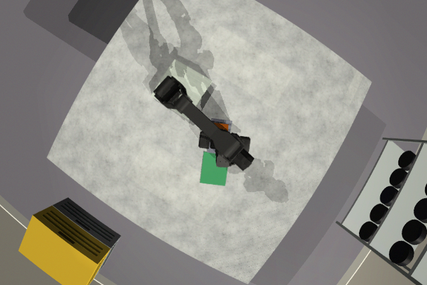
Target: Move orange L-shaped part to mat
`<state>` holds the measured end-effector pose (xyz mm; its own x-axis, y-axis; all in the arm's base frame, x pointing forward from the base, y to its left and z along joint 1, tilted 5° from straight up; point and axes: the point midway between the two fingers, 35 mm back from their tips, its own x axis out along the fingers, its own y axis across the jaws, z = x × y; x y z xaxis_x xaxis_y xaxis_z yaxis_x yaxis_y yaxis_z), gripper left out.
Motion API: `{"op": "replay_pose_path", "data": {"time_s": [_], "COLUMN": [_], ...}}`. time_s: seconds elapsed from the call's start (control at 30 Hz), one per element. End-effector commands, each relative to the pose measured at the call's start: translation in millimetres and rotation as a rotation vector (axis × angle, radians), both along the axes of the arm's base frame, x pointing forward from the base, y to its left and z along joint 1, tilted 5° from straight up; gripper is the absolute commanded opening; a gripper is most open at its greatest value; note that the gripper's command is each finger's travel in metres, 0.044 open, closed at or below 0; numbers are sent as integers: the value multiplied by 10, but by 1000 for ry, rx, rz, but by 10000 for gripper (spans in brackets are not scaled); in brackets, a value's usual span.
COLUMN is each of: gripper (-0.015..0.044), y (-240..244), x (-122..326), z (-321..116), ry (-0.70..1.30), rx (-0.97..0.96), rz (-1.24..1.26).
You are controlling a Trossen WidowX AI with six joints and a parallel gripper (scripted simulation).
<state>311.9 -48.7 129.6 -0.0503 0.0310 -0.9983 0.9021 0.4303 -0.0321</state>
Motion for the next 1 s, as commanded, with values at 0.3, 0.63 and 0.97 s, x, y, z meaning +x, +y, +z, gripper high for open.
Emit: {"op": "replay_pose_path", "data": {"time_s": [0.3,0.63,0.97], "gripper": [0,0,0], "y": [-488,-897,-1249], "x": [196,353,479], "z": [-40,-55,-64], "ry": [-5,-6,-7], "rx": [-1,-4,-6], "rz": [0,0,0]}}
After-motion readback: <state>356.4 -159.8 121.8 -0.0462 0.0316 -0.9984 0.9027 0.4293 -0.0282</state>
